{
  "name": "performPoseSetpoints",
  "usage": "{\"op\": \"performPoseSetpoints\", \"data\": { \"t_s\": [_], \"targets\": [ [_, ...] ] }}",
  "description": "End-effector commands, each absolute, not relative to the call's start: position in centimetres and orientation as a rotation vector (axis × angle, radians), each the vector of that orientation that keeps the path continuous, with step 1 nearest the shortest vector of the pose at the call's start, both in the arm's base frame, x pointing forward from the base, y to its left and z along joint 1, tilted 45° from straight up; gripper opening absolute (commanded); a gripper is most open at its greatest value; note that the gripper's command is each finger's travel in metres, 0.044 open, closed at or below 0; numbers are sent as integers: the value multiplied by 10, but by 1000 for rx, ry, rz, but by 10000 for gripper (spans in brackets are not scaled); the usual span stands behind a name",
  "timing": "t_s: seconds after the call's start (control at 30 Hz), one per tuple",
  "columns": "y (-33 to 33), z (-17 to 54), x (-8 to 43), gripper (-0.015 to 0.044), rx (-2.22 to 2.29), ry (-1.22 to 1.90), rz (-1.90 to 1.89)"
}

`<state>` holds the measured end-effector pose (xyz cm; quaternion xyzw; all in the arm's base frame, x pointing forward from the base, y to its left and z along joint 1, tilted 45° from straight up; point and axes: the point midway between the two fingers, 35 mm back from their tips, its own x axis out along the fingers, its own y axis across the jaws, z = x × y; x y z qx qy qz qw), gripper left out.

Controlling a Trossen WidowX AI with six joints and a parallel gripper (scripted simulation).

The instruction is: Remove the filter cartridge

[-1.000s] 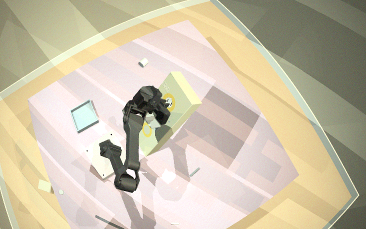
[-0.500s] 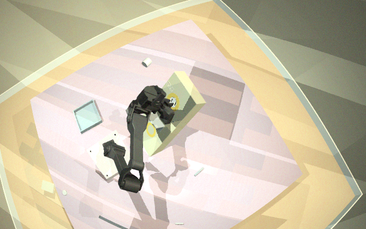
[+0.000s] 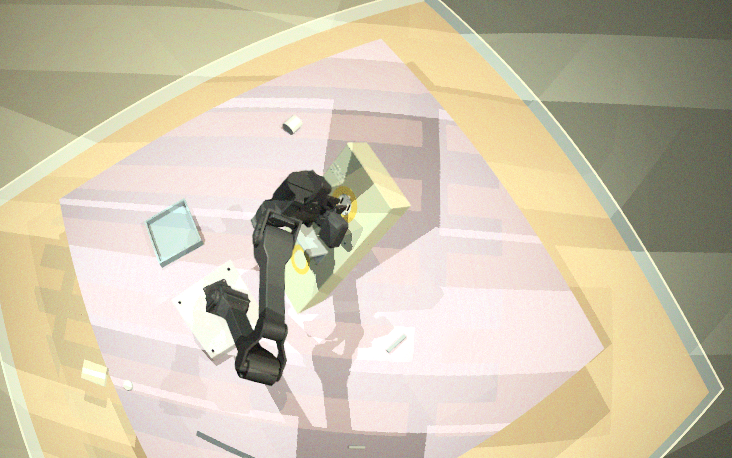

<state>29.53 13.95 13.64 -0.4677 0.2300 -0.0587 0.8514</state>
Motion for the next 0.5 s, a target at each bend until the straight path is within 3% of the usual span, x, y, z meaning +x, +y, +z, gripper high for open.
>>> {"op": "performPoseSetpoints", "data": {
  "t_s": [0.0,0.47],
  "targets": [
    [139,136,298,95,-986,485,-121],
    [138,134,297,95,-986,485,-121]
  ]
}}
